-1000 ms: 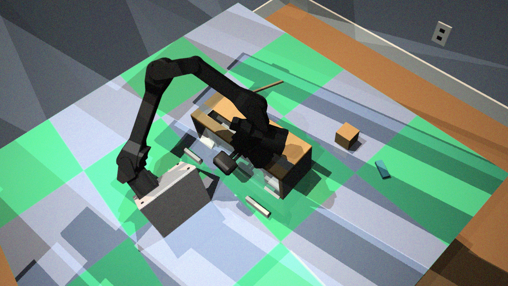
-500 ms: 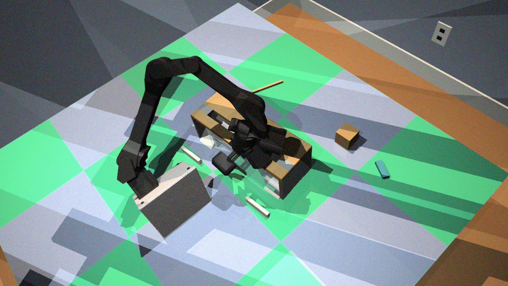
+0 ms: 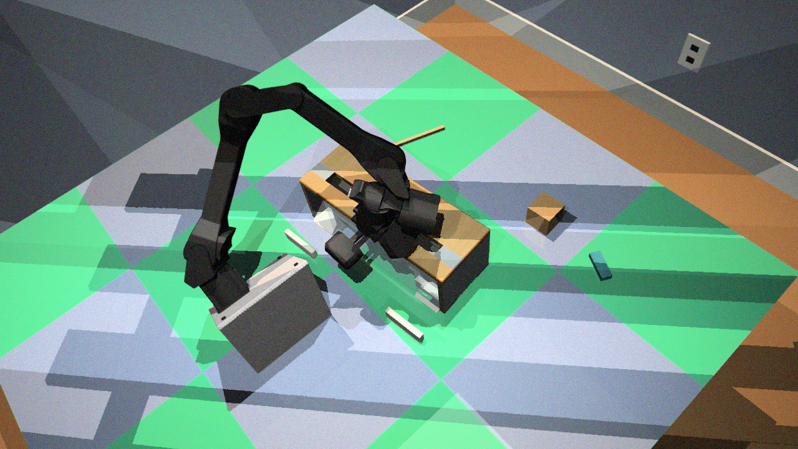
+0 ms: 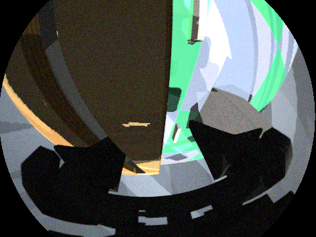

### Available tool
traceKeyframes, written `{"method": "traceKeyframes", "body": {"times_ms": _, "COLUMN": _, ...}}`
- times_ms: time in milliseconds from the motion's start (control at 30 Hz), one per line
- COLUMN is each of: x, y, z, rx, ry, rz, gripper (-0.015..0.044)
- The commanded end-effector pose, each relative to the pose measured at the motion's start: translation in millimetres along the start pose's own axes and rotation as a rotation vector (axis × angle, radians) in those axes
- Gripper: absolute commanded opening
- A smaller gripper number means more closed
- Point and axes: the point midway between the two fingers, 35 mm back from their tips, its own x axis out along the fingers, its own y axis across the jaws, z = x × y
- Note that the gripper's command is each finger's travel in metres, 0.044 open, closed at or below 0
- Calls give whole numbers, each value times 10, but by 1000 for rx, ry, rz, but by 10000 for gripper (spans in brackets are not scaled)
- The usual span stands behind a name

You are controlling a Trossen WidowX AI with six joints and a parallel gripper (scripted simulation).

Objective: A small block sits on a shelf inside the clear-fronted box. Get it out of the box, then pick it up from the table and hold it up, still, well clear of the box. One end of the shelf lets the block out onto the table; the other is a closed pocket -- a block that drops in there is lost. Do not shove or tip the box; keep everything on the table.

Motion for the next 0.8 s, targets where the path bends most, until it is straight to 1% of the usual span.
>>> {"method": "traceKeyframes", "body": {"times_ms": 0, "x": 24, "y": 3, "z": -63, "rx": 1, "ry": 2, "rz": 4, "gripper": 400}}
{"method": "traceKeyframes", "body": {"times_ms": 767, "x": 126, "y": 7, "z": -344, "rx": 2, "ry": 4, "rz": 4, "gripper": 400}}
